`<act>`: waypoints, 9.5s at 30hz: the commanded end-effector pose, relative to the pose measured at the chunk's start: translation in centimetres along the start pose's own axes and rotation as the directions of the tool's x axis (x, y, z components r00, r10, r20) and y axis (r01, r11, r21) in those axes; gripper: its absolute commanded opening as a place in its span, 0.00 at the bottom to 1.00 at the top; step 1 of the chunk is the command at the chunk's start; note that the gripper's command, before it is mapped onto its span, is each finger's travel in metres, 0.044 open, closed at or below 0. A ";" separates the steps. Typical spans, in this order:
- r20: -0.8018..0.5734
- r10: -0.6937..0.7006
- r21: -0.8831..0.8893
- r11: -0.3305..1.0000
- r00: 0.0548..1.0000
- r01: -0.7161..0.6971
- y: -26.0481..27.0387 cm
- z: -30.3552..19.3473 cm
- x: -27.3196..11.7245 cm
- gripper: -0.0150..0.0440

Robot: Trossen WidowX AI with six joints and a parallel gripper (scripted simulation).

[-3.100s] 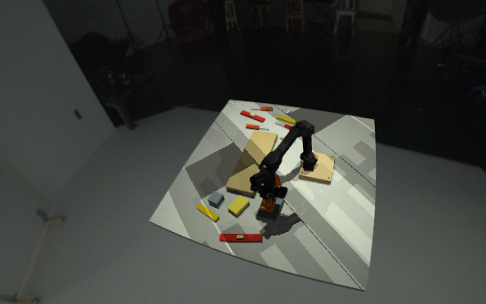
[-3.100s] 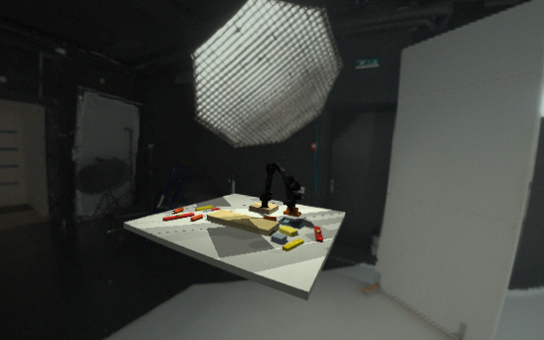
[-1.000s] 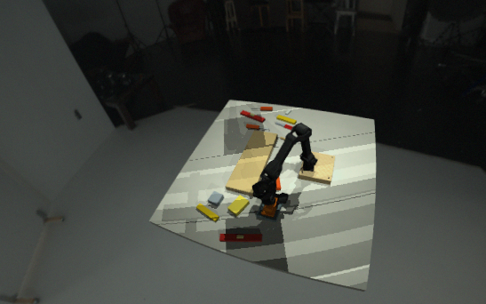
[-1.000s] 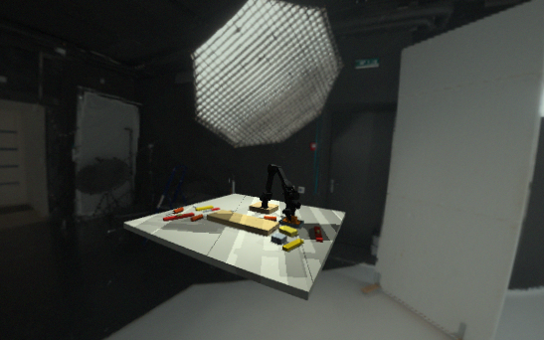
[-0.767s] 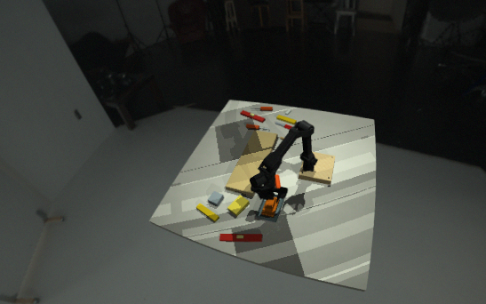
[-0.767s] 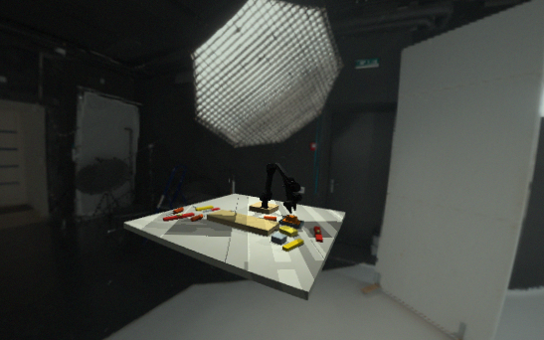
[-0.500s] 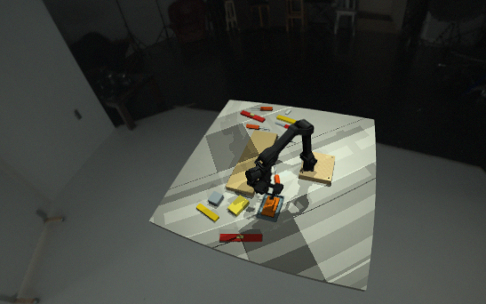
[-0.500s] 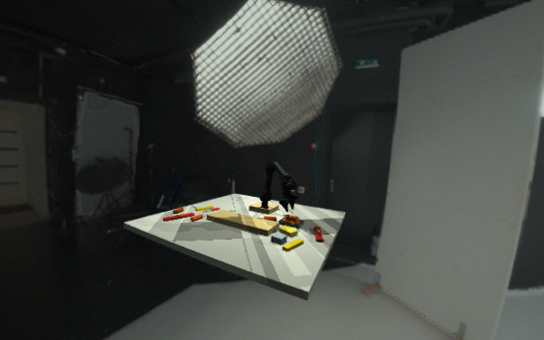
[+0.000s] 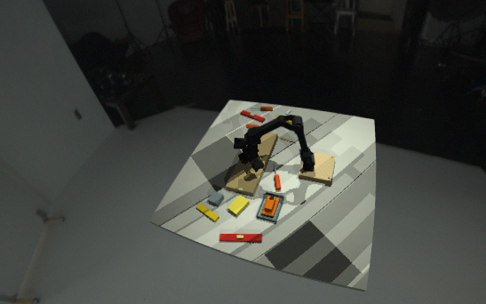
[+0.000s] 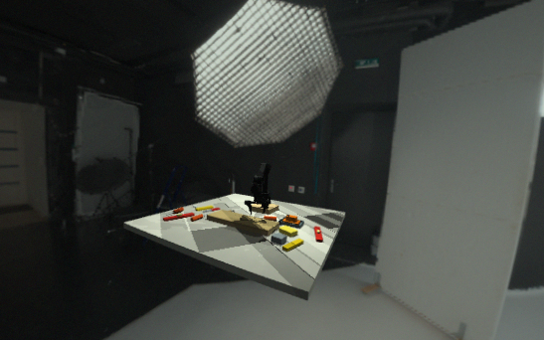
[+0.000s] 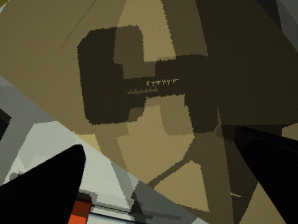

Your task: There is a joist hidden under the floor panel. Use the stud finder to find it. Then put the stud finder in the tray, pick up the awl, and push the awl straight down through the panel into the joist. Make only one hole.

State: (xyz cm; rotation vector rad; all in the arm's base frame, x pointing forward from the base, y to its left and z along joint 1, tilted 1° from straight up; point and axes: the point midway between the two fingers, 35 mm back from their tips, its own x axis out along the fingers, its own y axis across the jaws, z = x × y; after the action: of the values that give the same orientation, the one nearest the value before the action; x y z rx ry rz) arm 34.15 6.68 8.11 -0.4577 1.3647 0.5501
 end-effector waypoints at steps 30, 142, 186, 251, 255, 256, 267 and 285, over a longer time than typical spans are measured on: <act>-0.189 0.039 0.827 0.545 0.981 0.138 -19.2 -31.0 -1.4 1.00; -0.084 -0.239 0.918 0.359 0.967 0.169 -18.5 -32.3 -11.9 0.25; -0.023 -0.878 0.995 0.028 0.478 0.099 -12.1 -35.3 -19.3 0.25; 0.639 -0.711 0.716 0.689 0.293 0.110 -13.7 -11.8 -11.5 0.25; 0.655 -0.697 0.702 0.704 0.290 0.108 -13.4 -11.1 -11.2 0.25; 0.655 -0.697 0.702 0.704 0.290 0.108 -13.4 -11.1 -11.2 0.25; 0.655 -0.697 0.702 0.704 0.290 0.108 -13.4 -11.1 -10.9 0.25; 0.655 -0.697 0.702 0.704 0.291 0.108 -13.5 -11.3 -9.8 0.25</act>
State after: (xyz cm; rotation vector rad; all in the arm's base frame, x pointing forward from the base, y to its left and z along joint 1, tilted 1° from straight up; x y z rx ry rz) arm 32.52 -11.78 16.36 0.0157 0.1907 -0.1252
